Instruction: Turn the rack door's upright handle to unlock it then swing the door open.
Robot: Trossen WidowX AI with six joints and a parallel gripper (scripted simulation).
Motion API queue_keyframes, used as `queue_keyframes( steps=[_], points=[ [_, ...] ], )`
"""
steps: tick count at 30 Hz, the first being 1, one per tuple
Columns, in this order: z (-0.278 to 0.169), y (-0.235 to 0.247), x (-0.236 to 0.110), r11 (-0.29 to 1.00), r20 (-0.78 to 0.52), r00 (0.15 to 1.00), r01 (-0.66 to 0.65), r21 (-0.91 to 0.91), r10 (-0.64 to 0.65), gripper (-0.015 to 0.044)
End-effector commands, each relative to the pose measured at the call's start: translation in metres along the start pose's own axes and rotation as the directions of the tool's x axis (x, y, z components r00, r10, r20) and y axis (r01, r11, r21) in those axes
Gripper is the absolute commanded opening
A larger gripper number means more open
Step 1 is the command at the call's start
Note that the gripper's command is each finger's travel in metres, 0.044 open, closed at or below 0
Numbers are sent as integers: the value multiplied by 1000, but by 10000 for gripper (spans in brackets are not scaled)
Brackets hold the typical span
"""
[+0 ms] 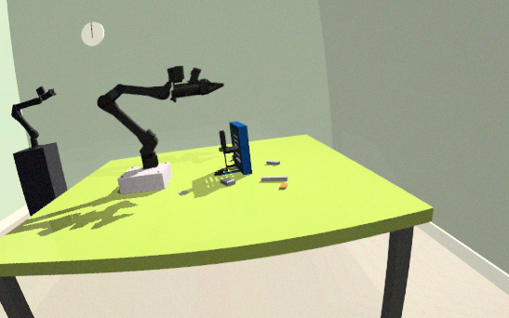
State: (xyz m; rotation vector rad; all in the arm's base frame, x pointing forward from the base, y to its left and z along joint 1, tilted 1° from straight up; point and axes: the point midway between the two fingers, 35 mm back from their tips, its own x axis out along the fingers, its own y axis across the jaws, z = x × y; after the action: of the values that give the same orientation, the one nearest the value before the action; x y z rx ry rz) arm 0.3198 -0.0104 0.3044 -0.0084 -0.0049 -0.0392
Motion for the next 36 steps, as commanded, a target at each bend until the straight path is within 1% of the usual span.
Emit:
queue_keyframes(
  steps=[1,4,11,19,27,36],
  points=[
    [0,0,1,1000,-4,1000,1,-1,-1,374],
    [-6,-4,7,1000,-63,998,9,-14,-10,296],
    [-24,-14,24,998,-237,971,26,-49,-37,296],
    [-46,-26,37,997,-429,902,30,-76,-59,296],
    [-68,-37,42,995,-603,794,23,-92,-74,296],
    [-91,-49,40,996,-770,633,10,-91,-76,296]
  ],
)
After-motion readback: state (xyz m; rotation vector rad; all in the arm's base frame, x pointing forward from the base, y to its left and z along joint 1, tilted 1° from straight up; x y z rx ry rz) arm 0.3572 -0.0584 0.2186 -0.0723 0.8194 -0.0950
